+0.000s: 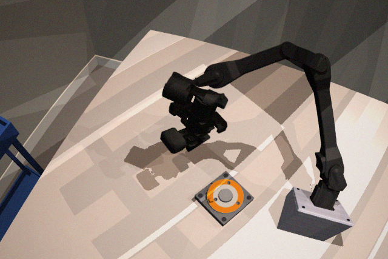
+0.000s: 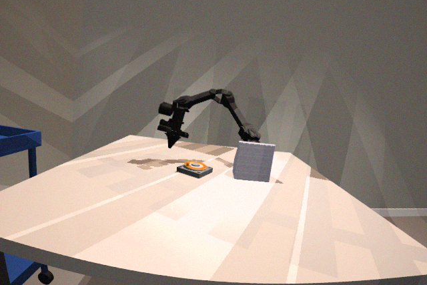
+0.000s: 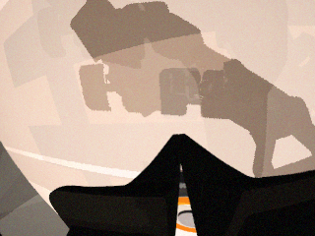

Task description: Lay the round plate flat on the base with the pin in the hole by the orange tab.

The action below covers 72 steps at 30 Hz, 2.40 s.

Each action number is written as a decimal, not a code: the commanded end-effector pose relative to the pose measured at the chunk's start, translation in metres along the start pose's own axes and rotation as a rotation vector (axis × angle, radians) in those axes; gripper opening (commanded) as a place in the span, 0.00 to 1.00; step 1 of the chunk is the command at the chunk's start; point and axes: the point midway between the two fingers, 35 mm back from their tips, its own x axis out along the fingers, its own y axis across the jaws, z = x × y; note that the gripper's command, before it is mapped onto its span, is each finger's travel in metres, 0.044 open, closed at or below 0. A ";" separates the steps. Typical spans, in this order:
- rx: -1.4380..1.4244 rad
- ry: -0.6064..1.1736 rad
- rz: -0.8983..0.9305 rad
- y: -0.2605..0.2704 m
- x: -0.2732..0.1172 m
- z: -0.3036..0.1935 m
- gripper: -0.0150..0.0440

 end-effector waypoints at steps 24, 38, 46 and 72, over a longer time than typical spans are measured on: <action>-0.560 0.094 -0.237 0.042 0.040 -0.170 0.25; -0.560 0.094 -0.238 0.041 0.045 -0.157 0.25; -0.560 0.093 -0.238 0.037 0.045 -0.146 0.25; -0.560 0.093 -0.240 0.023 0.039 -0.123 0.25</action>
